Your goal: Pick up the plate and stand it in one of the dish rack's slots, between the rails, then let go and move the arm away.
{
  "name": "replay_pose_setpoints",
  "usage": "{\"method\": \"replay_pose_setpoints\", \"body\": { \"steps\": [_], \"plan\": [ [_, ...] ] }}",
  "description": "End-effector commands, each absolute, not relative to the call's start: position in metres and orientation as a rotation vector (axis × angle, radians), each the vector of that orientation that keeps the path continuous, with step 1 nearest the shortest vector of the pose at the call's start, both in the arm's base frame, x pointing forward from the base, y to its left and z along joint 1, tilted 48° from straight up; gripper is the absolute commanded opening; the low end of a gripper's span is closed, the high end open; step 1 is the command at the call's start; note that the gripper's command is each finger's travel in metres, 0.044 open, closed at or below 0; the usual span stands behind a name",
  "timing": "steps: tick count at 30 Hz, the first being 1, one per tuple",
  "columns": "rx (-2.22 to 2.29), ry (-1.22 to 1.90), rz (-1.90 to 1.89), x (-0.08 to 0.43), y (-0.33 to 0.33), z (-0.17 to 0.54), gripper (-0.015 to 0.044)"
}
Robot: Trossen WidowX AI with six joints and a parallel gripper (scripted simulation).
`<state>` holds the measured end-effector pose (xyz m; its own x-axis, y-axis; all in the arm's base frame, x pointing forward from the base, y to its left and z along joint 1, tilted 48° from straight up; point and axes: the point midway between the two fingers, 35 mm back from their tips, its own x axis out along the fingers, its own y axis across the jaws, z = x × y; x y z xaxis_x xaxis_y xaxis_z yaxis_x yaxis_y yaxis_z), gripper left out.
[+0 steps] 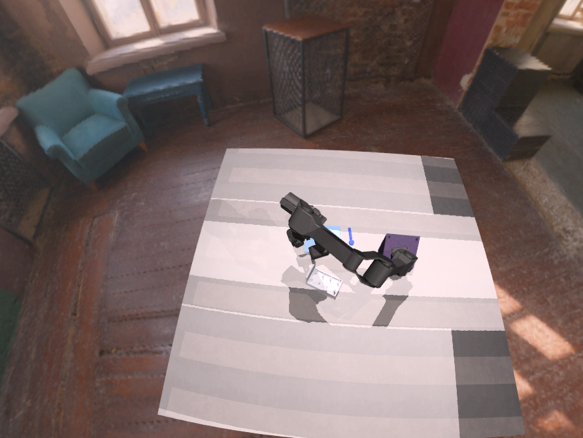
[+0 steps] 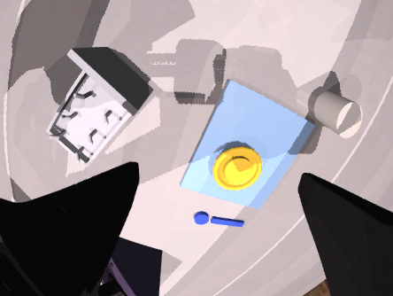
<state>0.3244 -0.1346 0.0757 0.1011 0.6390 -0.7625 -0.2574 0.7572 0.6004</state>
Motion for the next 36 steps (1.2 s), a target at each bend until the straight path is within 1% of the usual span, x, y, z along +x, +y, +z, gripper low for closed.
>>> {"method": "replay_pose_setpoints", "body": {
  "steps": [1, 8, 14, 20, 24, 36],
  "plan": [
    [0.506, 1.346, 0.608, 0.299, -0.169, 0.057, 0.0400],
    [0.716, 1.359, 0.519, 0.257, -0.208, 0.035, 0.0400],
    [0.721, 1.359, 0.517, 0.257, -0.208, 0.033, 0.0400],
    [0.720, 1.358, 0.515, 0.273, -0.157, -0.011, 0.0400],
    [0.723, 1.356, 0.520, 0.275, -0.122, -0.034, 0.0400],
    [0.723, 1.355, 0.520, 0.277, -0.114, -0.042, 0.0400]
  ]
}}
